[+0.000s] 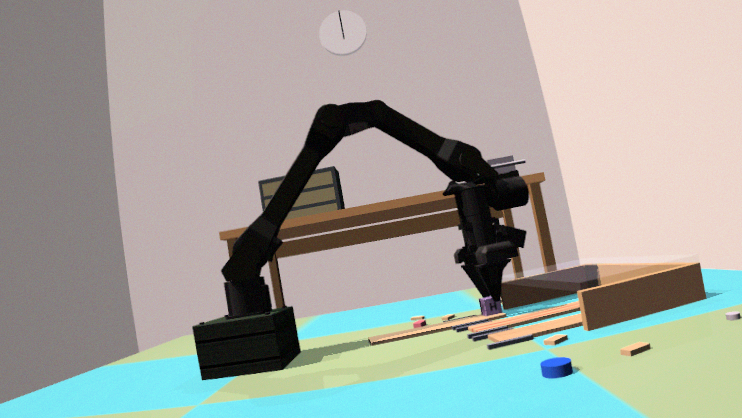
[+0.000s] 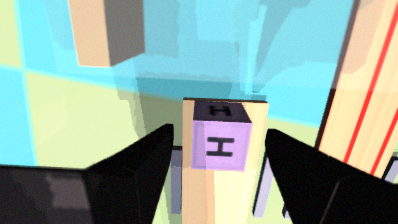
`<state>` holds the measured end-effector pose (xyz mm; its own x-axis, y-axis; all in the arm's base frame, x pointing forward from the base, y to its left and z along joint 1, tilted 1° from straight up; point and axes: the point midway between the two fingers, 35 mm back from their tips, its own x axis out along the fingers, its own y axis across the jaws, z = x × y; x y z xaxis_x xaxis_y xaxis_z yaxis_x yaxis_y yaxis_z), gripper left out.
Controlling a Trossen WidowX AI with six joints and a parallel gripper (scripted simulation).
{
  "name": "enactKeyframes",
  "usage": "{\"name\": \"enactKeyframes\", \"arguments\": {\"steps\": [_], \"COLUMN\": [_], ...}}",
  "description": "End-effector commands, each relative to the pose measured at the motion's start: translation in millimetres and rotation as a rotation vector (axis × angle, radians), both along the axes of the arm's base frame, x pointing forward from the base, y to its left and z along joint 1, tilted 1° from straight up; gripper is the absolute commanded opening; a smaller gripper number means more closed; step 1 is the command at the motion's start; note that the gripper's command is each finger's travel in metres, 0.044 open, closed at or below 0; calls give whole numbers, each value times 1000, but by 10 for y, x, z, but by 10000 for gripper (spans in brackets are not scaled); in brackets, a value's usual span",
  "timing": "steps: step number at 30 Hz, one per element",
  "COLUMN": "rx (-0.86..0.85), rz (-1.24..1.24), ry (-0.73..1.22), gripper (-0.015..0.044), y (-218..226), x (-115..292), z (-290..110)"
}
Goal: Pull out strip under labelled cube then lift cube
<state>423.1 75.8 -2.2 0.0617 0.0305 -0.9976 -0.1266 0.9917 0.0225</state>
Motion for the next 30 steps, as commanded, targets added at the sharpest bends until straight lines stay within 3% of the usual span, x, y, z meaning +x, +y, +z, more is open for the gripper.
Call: {"name": "enactKeyframes", "arguments": {"steps": [1, 19, 23, 30], "rx": [-4, -4, -2, -2], "rz": [-1, -1, 1, 1], "ry": [16, 16, 11, 11], "gripper": [250, 250, 145, 98], "y": [-4, -2, 1, 1], "x": [-35, -38, -26, -26], "z": [-125, -197, -173, -173]}}
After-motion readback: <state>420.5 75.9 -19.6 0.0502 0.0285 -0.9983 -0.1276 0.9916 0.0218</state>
